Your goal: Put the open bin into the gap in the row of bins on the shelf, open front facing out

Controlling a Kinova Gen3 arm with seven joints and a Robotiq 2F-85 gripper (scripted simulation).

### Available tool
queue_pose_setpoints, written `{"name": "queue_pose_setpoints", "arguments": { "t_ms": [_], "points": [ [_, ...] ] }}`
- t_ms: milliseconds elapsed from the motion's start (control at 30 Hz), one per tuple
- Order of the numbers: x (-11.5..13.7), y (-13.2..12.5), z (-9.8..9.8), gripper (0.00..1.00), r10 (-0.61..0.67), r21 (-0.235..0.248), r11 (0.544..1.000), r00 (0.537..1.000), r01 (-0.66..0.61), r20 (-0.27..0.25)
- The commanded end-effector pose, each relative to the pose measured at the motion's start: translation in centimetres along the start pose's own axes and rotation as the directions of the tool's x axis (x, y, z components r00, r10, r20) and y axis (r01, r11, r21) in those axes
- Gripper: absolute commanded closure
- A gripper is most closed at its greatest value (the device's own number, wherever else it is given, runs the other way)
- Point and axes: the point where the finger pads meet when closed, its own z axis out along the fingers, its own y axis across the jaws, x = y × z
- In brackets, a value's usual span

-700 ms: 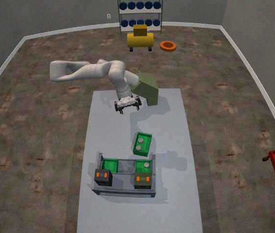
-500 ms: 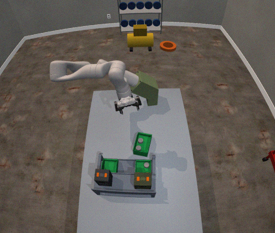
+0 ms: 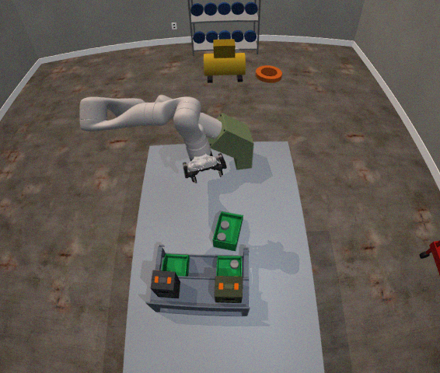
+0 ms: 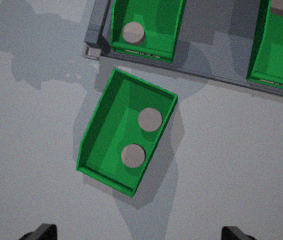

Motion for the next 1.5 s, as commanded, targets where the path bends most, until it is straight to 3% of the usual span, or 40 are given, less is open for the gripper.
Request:
{"name": "queue_pose_setpoints", "arguments": {
  "t_ms": [0,967,1133,1467],
  "points": [
    [0.0,0.0,-0.1,0.00,0.000,0.001,1.000,1.000,0.000,-0.002],
    [0.0,0.0,-0.1,0.00,0.000,0.001,1.000,1.000,0.000,-0.002],
    [0.5,2.1,4.4,0.00,0.076,-0.096,0.990,0.972,-0.099,-0.223],
    [0.5,2.1,4.4,0.00,0.076,-0.096,0.990,0.972,-0.099,-0.223]
  ]
}}
